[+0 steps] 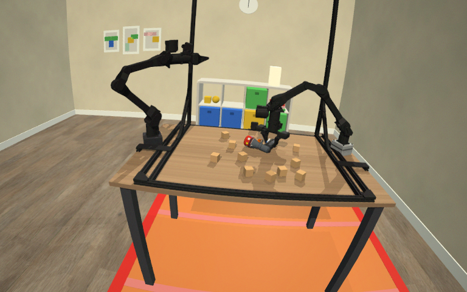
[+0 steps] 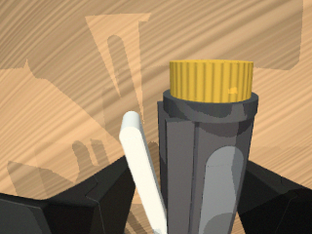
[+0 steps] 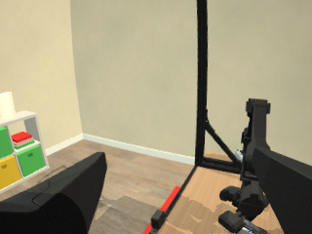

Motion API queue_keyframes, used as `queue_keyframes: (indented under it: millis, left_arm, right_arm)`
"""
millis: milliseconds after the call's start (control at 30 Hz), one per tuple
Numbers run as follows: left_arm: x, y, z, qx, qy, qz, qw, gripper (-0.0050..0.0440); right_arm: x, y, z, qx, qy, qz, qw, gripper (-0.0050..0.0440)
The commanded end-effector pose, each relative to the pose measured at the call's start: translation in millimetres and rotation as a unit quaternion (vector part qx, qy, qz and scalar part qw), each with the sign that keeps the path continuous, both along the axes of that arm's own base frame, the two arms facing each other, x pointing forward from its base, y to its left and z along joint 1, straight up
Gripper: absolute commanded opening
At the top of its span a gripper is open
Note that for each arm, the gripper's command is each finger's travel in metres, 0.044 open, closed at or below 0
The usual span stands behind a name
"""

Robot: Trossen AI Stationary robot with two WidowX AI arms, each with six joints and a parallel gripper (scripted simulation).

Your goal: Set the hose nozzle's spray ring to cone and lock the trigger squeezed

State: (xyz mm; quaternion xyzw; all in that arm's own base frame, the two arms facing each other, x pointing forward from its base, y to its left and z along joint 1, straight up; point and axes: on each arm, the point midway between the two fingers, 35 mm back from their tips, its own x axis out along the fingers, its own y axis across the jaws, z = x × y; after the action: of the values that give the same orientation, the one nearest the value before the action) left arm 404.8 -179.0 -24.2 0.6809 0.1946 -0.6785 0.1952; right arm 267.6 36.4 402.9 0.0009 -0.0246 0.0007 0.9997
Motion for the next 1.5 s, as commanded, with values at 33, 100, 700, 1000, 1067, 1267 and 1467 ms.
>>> queue_keyframes:
  millis: [33, 100, 700, 1000, 1067, 1267, 1467]
  left_arm:
    - [-0.8, 0.0, -1.2, 0.0, 0.002, -0.001, 1.0, 0.0205]
    - [-0.8, 0.0, -1.2, 0.0, 0.002, -0.001, 1.0, 0.0192]
    - [3.6, 2.1, 21.8, 0.001, -0.003, 0.013, 1.0, 0.0]
    - [1.9, 2.1, 72.5, 0.0, 0.001, 0.037, 0.999, 0.0]
    - [1.4, 2.2, 76.7, 0.0, 0.001, 0.039, 0.999, 0.0]
    - [0.8, 2.4, 82.0, 0.0, 0.002, 0.041, 0.999, 0.0]
    - [0.8, 2.4, 82.0, 0.0, 0.002, 0.041, 0.999, 0.0]
  right_arm:
    - [0.3, -0.1, 0.0, -0.001, 0.0, -0.001, 1.0, 0.04]
    - [0.3, -0.1, 0.0, -0.001, 0.0, -0.001, 1.0, 0.04]
    - [0.3, -0.1, 0.0, -0.001, 0.0, -0.001, 1.0, 0.04]
    - [0.3, -0.1, 0.0, -0.001, 0.0, -0.001, 1.0, 0.04]
    - [0.3, -0.1, 0.0, -0.001, 0.0, -0.001, 1.0, 0.04]
    - [0.3, -0.1, 0.0, -0.001, 0.0, -0.001, 1.0, 0.04]
    - [0.3, -0.1, 0.0, -0.001, 0.0, -0.001, 1.0, 0.04]
